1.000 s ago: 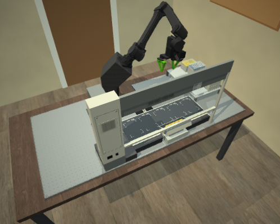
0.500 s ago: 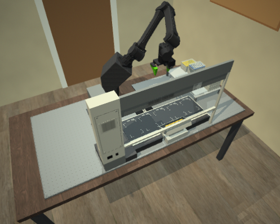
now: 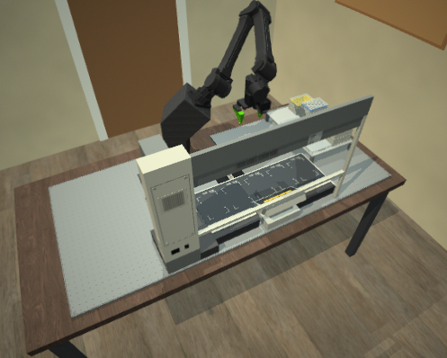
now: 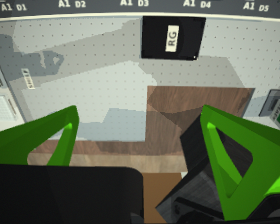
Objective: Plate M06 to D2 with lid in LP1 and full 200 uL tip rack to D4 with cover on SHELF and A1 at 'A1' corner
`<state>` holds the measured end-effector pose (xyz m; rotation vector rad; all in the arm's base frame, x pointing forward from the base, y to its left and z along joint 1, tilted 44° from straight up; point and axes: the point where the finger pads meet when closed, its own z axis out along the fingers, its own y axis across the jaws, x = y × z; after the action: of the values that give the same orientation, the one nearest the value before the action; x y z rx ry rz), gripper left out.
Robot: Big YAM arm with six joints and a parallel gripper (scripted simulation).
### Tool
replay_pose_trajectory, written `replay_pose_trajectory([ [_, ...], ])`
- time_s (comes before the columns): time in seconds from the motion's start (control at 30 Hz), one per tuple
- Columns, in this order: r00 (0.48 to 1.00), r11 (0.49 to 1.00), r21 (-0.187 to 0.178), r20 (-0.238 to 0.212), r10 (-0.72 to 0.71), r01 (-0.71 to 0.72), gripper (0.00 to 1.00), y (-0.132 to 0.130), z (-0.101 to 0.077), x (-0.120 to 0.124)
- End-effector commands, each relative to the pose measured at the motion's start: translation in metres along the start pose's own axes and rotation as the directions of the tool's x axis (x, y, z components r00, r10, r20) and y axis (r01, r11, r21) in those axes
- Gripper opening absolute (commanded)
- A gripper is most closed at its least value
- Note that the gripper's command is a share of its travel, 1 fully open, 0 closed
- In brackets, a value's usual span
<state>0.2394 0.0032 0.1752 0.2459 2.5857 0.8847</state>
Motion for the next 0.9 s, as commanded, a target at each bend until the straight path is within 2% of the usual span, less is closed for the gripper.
replay_pose_trajectory([
  [0.0,1.000,1.000,0.007,0.029,-0.003,0.003,1.00,0.001,0.003,-0.001],
  [0.23,1.000,1.000,0.006,0.029,-0.002,0.002,1.00,-0.002,0.029,0.023],
  [0.3,1.000,1.000,0.003,0.029,-0.002,0.002,1.00,-0.002,0.029,0.023],
  [0.37,0.998,1.000,0.014,0.061,0.000,-0.001,1.00,-0.001,0.017,0.005],
  [0.5,0.998,1.000,0.012,0.060,-0.008,0.007,1.00,0.001,0.018,0.005],
  [0.83,0.971,0.974,0.008,0.068,-0.227,0.227,1.00,0.061,0.016,0.000],
  [0.87,0.970,0.971,0.007,0.057,-0.238,0.238,1.00,0.065,0.018,0.000],
])
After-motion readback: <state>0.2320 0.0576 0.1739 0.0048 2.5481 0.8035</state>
